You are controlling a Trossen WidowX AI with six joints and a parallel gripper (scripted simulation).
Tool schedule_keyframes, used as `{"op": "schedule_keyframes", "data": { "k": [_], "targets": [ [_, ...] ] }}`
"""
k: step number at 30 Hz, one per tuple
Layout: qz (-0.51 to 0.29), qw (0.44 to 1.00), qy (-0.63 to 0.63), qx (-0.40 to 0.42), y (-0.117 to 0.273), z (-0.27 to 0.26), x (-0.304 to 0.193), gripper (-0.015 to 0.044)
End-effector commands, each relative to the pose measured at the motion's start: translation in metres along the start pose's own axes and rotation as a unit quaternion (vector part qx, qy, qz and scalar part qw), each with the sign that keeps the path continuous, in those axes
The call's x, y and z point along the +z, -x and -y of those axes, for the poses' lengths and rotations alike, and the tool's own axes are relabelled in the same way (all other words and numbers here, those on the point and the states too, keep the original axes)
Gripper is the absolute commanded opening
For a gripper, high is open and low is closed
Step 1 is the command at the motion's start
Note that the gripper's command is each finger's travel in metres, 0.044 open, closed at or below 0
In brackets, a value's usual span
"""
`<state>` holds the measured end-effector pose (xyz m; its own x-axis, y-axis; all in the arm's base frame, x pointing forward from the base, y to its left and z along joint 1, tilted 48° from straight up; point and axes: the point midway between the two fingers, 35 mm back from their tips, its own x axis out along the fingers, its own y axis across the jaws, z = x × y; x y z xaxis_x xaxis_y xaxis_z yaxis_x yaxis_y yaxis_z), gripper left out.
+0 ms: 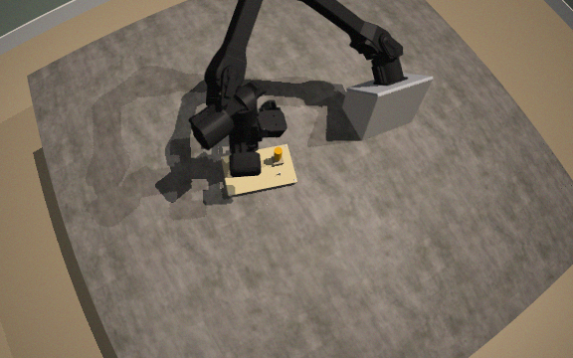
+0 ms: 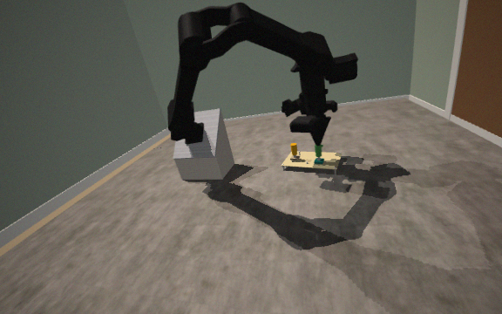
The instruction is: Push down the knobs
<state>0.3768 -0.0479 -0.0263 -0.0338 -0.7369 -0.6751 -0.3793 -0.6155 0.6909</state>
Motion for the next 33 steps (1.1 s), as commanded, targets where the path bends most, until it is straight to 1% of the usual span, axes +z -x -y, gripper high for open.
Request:
{"op": "schedule_keyframes", "data": {
  "k": [1, 33],
  "targets": [
    [0.004, 1.0, -0.003, 0.002, -0.007, -0.0013, -0.0008, 0.0],
    [0.004, 1.0, -0.003, 0.002, -0.0106, -0.0013, -0.0008, 0.0]
  ]
}}
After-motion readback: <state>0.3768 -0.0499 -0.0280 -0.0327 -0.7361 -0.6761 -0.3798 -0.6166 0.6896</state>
